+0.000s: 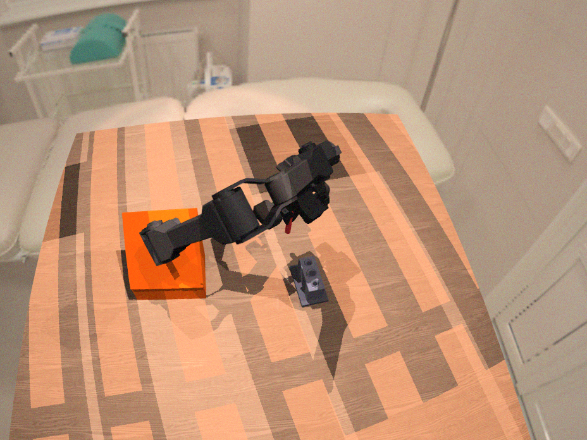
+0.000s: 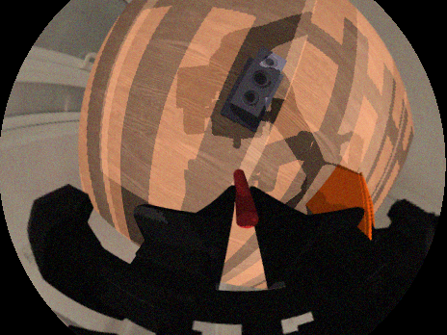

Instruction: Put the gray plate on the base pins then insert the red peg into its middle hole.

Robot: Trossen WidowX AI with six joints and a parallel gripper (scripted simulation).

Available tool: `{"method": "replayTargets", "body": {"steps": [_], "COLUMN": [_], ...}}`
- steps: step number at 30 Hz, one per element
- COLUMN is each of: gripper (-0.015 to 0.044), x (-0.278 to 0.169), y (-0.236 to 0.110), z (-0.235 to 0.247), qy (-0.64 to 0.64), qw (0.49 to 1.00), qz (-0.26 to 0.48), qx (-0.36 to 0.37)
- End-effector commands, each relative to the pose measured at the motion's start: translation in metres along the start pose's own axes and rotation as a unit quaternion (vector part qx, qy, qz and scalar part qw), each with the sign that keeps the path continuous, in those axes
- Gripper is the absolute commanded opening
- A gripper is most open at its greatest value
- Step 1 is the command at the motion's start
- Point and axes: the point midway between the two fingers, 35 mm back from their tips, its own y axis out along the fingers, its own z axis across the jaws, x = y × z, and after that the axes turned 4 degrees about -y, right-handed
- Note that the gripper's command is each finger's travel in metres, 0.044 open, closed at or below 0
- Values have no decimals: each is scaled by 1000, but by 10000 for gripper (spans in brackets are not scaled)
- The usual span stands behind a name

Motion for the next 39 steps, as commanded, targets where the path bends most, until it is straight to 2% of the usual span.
{"method": "replayTargets", "body": {"steps": [1, 39], "gripper": [0, 0], "x": [17, 121], "y": [-5, -4], "z": [1, -31], "qy": [4, 9], "qw": [1000, 1000], "qz": [-3, -18], "qx": [8, -1]}}
